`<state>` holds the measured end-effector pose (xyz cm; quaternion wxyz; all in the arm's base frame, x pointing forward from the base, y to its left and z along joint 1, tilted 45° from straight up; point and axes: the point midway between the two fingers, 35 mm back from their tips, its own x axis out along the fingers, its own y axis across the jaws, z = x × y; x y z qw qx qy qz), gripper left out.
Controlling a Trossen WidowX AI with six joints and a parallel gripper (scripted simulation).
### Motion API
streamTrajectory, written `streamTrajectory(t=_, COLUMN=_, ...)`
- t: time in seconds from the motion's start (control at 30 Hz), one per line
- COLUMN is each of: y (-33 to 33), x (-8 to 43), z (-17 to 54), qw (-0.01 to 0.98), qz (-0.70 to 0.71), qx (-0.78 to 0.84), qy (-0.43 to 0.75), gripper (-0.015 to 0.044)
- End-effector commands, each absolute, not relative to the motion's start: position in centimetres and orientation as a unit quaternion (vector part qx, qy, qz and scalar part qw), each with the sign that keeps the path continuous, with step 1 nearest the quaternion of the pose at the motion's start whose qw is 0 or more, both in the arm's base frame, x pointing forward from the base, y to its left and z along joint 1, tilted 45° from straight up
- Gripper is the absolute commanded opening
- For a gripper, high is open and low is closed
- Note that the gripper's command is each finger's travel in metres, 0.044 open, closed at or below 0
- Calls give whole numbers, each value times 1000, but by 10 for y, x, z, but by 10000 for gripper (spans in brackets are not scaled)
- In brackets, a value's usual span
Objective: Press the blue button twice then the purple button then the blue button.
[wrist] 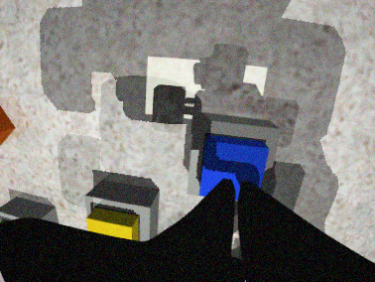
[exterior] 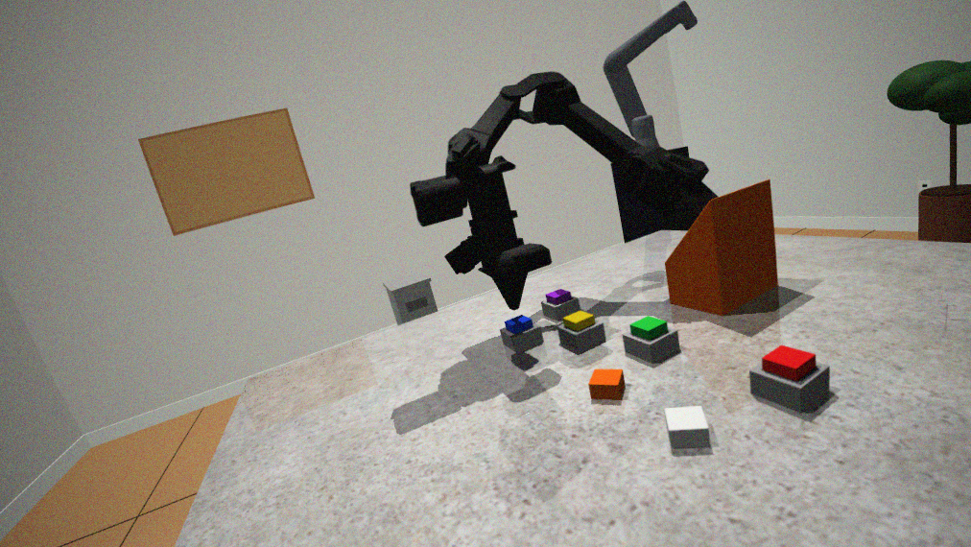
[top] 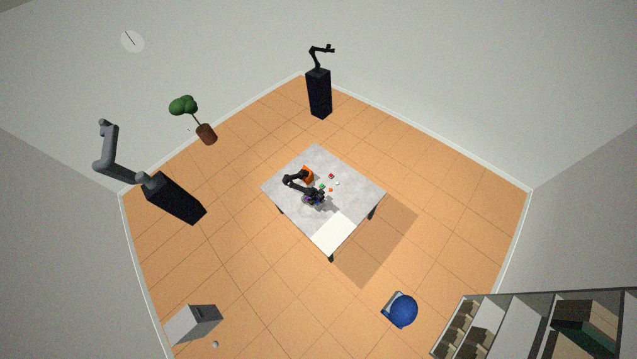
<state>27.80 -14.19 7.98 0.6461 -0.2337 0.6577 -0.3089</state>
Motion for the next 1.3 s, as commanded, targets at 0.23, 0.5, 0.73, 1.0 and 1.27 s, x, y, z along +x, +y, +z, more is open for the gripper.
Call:
streamTrajectory(t=0.23, y=-154, x=276, z=68, qw=644, qz=-309, qx=-236, qy=659, gripper=20)
streamTrajectory(t=0.5, y=-162, x=275, z=61, qw=644, qz=-310, qx=-237, qy=659, gripper=20)
streamTrajectory(t=0.73, y=-162, x=275, z=61, qw=644, qz=-310, qx=-237, qy=659, gripper=20)
streamTrajectory(t=1.0, y=-162, x=275, z=61, qw=644, qz=-310, qx=-237, qy=659, gripper=20)
streamTrajectory(t=1.27, y=-138, x=277, z=84, qw=644, qz=-309, qx=-236, qy=659, gripper=20)
